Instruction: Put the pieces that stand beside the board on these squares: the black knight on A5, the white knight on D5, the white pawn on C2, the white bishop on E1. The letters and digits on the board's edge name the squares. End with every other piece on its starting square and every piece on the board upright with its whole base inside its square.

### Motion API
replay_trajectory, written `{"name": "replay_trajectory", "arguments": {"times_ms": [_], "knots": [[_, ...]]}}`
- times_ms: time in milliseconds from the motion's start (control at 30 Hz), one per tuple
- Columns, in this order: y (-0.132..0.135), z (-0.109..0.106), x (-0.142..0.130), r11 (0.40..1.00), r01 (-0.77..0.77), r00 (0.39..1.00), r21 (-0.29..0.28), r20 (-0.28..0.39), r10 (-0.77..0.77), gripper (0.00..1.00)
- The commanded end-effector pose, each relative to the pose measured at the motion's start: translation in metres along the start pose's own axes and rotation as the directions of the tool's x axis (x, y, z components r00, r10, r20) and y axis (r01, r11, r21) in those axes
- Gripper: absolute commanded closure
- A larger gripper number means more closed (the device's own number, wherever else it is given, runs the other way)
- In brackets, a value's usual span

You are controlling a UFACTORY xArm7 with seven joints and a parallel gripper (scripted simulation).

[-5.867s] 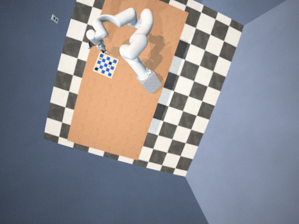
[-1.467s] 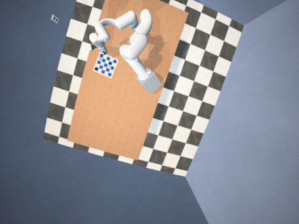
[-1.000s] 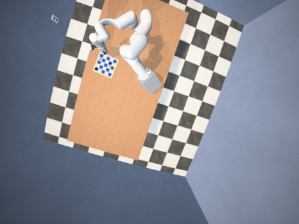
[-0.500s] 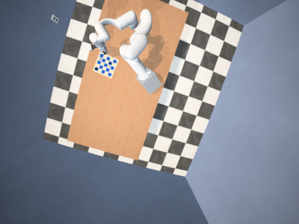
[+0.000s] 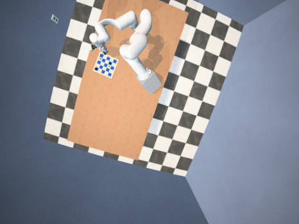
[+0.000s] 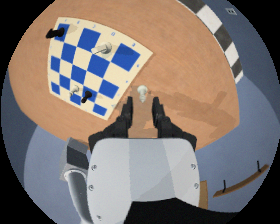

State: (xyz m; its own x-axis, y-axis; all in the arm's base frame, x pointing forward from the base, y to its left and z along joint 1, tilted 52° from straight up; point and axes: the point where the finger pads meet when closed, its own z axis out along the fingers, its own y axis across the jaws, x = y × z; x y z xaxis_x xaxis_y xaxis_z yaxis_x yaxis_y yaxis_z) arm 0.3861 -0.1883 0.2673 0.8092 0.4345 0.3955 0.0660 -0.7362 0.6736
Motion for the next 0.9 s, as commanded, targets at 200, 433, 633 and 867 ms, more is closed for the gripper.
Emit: {"name": "replay_trajectory", "arguments": {"times_ms": [200,433,633,867], "knots": [[0.0,0.018,0.001,1.0,0.001,1.0,-0.002,-0.002,-0.001,0.63],[0.0,0.03,0.001,1.0,0.001,1.0,-0.002,-0.002,-0.001,0.63],[0.0,0.032,0.001,1.0,0.001,1.0,-0.002,-0.002,-0.001,0.63],[0.0,0.032,0.001,1.0,0.001,1.0,-0.002,-0.002,-0.001,0.63]]}}
